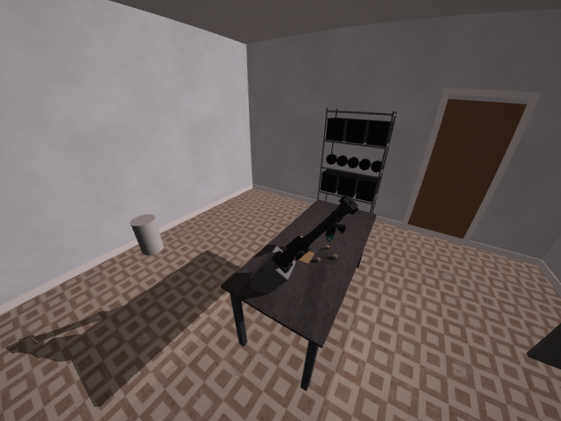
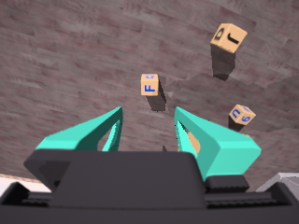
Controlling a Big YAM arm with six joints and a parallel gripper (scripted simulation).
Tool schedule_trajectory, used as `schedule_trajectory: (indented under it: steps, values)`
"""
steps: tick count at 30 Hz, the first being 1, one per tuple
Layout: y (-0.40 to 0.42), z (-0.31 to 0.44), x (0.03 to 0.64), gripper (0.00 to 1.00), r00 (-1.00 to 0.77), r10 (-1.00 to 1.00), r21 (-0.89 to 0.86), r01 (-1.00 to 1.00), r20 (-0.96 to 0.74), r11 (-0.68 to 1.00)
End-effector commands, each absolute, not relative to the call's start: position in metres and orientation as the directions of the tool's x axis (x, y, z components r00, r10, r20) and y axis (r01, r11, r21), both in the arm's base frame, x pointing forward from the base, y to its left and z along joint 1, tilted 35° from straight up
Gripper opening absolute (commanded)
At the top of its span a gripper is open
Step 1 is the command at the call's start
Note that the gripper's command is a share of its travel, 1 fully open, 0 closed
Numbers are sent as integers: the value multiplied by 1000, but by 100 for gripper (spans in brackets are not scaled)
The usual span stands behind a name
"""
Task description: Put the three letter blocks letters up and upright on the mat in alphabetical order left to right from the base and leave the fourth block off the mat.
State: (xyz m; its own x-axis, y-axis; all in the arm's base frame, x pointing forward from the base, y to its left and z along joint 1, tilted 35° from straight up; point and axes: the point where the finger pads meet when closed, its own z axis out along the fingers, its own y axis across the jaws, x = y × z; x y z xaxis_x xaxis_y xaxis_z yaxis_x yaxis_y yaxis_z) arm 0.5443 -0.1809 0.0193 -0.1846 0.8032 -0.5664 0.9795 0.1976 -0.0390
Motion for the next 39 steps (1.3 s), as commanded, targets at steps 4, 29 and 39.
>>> schedule_trajectory:
  steps: [4, 29, 39]
  values:
    - [-177, 16, 549, 58, -202, 798, -49, 976, -568, 212]
    - [-177, 16, 549, 58, -201, 798, -48, 976, -569, 212]
    - [-189, 13, 548, 58, -185, 800, -40, 980, -571, 197]
